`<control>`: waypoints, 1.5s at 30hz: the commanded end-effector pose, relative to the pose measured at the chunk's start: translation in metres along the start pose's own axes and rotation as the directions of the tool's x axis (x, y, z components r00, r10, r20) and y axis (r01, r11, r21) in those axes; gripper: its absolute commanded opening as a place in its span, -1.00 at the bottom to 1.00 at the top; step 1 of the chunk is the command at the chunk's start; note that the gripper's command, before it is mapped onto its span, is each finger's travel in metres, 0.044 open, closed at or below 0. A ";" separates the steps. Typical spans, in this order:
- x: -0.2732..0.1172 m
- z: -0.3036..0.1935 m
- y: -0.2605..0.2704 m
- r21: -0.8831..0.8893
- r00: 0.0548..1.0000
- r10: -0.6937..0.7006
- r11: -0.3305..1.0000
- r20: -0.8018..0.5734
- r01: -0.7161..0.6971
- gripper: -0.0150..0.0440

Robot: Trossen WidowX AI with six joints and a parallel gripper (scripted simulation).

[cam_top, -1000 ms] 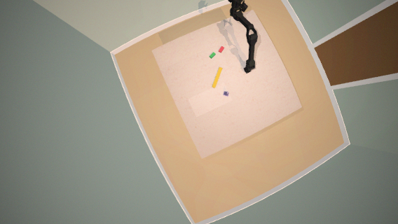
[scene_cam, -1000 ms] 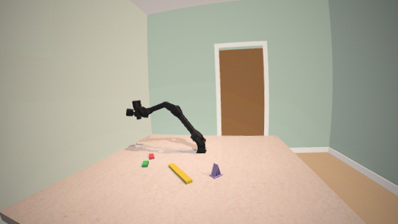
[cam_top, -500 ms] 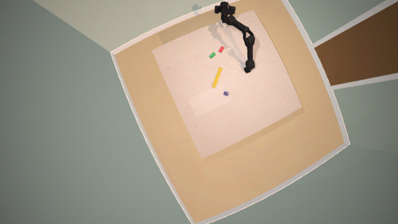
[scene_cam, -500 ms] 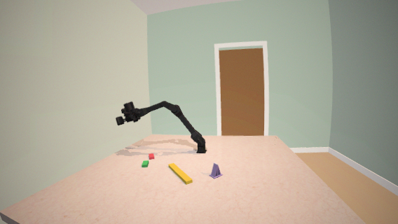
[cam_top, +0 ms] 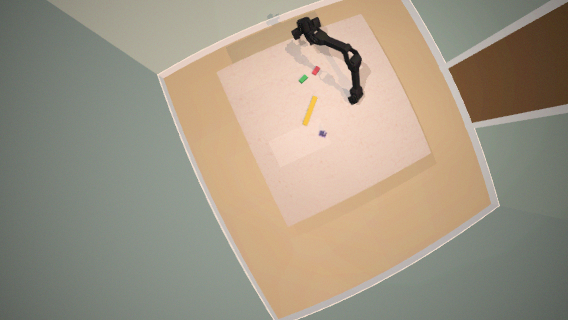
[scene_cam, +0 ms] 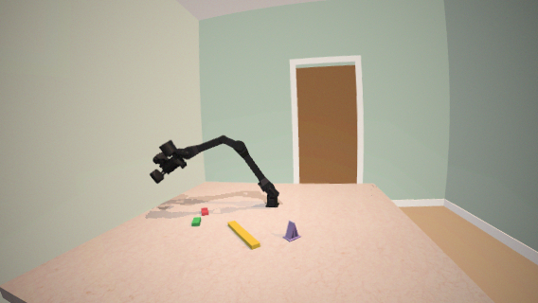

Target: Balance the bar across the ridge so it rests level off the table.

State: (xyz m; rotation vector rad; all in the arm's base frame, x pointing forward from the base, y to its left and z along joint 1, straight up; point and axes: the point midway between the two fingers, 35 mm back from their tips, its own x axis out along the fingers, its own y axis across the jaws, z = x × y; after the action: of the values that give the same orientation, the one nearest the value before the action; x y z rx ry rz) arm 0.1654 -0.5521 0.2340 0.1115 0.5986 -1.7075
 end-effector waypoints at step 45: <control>-0.322 -0.180 0.213 -0.742 0.590 0.553 -0.078 -0.588 -0.666 0.58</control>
State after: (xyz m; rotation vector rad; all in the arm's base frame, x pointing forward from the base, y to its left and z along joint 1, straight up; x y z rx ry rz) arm 0.3972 -0.2319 0.1427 -0.3397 1.3011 -0.2568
